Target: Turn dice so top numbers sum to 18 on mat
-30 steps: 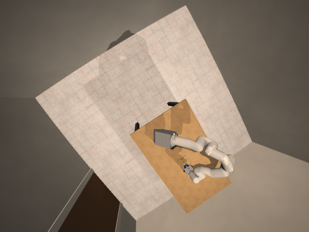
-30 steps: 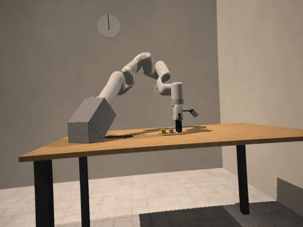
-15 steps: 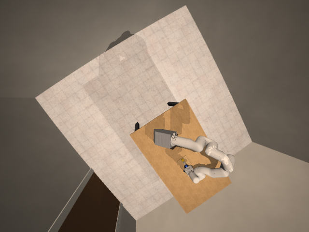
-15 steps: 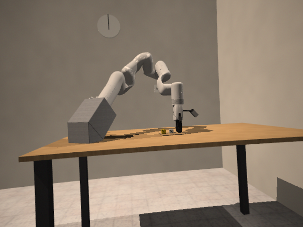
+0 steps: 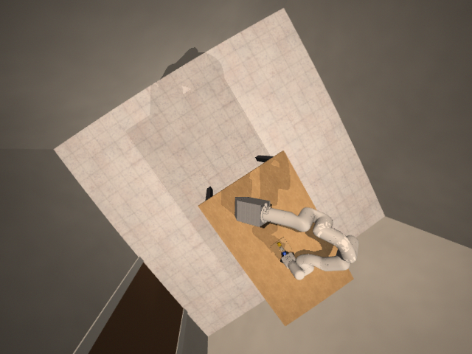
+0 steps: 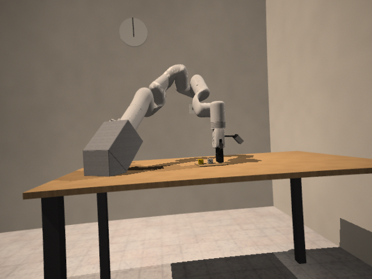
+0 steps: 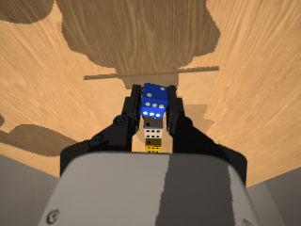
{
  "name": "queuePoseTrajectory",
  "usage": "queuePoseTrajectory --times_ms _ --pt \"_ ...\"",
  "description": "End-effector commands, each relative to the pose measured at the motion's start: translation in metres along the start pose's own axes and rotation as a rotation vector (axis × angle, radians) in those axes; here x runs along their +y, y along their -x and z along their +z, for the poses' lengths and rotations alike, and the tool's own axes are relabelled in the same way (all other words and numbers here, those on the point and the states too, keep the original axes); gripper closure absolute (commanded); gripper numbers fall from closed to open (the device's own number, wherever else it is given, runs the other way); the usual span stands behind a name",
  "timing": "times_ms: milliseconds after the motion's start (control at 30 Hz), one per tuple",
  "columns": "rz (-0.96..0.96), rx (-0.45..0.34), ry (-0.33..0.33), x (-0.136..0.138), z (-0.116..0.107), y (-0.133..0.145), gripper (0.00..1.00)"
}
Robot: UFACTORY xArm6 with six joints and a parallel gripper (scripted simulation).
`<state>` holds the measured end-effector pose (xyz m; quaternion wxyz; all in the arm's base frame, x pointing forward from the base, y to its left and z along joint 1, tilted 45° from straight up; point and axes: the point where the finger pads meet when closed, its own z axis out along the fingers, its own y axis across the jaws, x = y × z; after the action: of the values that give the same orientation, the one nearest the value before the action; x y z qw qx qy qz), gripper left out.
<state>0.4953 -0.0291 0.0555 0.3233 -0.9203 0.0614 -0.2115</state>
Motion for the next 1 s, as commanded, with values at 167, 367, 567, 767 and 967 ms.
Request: queuePoseTrajectory --times_ms 167,367,567,767,967 --pt "-0.001 0.003 0.001 0.0002 -0.0008 -0.0011 0.79" --pt "-0.001 0.003 0.001 0.0002 -0.0002 -0.0011 0.79" --pt "-0.001 0.003 0.001 0.0002 0.0013 -0.0011 0.79" --pt "-0.001 0.003 0.001 0.0002 0.0024 -0.0011 0.79" --pt "-0.001 0.003 0.001 0.0002 0.0025 -0.0011 0.79"
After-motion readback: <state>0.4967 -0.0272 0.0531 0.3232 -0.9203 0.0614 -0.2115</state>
